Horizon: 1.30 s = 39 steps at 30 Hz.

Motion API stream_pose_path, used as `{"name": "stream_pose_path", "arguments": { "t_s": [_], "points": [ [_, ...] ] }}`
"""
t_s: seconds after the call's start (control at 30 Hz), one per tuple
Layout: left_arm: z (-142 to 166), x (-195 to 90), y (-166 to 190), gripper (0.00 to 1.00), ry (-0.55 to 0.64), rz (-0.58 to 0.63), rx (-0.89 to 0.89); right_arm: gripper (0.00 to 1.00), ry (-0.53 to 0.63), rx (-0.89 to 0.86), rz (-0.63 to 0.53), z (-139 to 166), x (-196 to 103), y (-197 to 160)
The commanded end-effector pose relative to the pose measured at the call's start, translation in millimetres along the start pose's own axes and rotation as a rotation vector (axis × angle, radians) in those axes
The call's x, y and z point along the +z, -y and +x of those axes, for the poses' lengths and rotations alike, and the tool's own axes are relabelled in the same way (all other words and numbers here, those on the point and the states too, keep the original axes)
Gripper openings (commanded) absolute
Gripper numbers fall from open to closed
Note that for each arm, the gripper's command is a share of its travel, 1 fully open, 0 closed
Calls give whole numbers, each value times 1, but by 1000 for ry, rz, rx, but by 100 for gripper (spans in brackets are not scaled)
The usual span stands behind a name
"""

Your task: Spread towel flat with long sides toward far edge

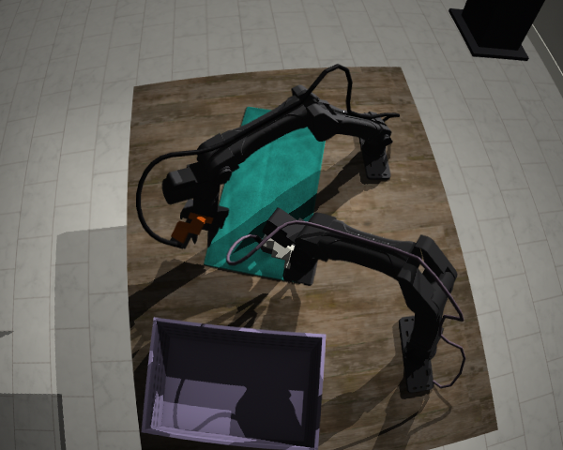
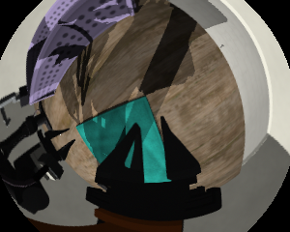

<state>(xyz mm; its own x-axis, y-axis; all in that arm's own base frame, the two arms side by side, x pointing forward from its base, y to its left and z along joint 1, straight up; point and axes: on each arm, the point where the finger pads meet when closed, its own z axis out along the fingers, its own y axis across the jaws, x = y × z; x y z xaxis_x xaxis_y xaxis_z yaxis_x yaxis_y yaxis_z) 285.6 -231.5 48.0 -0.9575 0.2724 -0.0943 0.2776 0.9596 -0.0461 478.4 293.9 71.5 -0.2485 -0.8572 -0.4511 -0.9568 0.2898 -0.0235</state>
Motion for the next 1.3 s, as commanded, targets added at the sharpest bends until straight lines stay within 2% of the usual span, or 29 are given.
{"name": "stream_pose_path", "arguments": {
  "t_s": [0.0, 0.13, 0.17, 0.87, 0.97, 1.0, 1.07, 1.1, 1.17, 1.2, 1.27],
  "points": [
    [-27, -21, 3, 34, 110, 33, -37, 34, -87, -26, -98, -1, 18, -18],
    [-23, -12, 5, 34, 86, 27, -30, 34, -85, -26, -99, -2, 18, -18],
    [-14, -8, 3, 34, 58, 21, -20, 34, -85, -8, -91, 5, 15, -9],
    [-14, -8, 3, 34, 58, 21, -20, 34, -74, -23, -91, -3, 11, -14],
    [-7, -1, 3, 34, 53, 16, -19, 34, -79, -22, -85, -5, 14, -20],
    [-4, 14, 2, 34, 34, 8, -17, 34, -78, -22, -87, -2, 21, -21],
    [-4, 14, 2, 34, 34, 8, -16, 34, -78, -19, -86, -1, 21, -20],
    [-4, 24, 3, 34, 34, 8, -16, 34, -65, -14, -84, 9, 27, -10],
    [-11, 18, 6, 34, 55, 17, -14, 34, -65, -13, -84, 9, 27, -10],
    [-4, 38, -1, 34, 34, 8, -15, 34, -63, -14, -84, 16, 37, -8],
    [-4, 38, -1, 34, 34, 8, -15, 34, -63, -14, -84, 16, 37, -8]
  ]
}}
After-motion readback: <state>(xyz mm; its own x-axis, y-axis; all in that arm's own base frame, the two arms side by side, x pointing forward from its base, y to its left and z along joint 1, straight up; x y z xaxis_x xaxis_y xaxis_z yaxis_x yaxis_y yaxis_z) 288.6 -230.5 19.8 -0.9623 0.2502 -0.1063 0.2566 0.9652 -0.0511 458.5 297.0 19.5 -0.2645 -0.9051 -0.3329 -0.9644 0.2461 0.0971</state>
